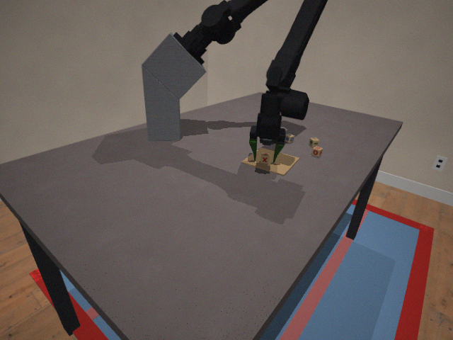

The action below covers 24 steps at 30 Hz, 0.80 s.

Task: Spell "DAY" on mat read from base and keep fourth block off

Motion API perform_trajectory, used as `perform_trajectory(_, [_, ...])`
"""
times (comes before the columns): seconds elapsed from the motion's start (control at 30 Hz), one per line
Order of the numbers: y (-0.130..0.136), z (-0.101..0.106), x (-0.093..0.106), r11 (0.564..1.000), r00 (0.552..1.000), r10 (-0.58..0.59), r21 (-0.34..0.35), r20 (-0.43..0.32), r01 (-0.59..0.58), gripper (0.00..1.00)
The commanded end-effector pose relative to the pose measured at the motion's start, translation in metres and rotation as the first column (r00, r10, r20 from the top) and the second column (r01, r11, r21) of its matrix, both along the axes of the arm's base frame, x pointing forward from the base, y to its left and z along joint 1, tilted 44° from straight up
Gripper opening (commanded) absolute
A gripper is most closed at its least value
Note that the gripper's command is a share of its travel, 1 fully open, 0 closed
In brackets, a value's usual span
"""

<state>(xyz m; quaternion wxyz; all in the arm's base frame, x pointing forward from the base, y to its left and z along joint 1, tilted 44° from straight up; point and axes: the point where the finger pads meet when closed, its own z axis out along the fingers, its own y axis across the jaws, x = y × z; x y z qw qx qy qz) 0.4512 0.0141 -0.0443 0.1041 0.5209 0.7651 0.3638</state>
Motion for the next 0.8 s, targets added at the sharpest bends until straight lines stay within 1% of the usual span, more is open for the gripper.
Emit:
perform_trajectory(0.0, [0.0043,-0.0018,0.0052,1.000,1.000,-0.004,0.005,0.002,0.004,0.58])
perform_trajectory(0.5, [0.0026,-0.0026,0.0029,1.000,1.000,-0.008,0.006,-0.005,0.008,0.58])
perform_trajectory(0.53, [0.0026,-0.0026,0.0029,1.000,1.000,-0.008,0.006,-0.005,0.008,0.39])
perform_trajectory(0.77, [0.0026,-0.0026,0.0029,1.000,1.000,-0.008,0.006,-0.005,0.008,0.39])
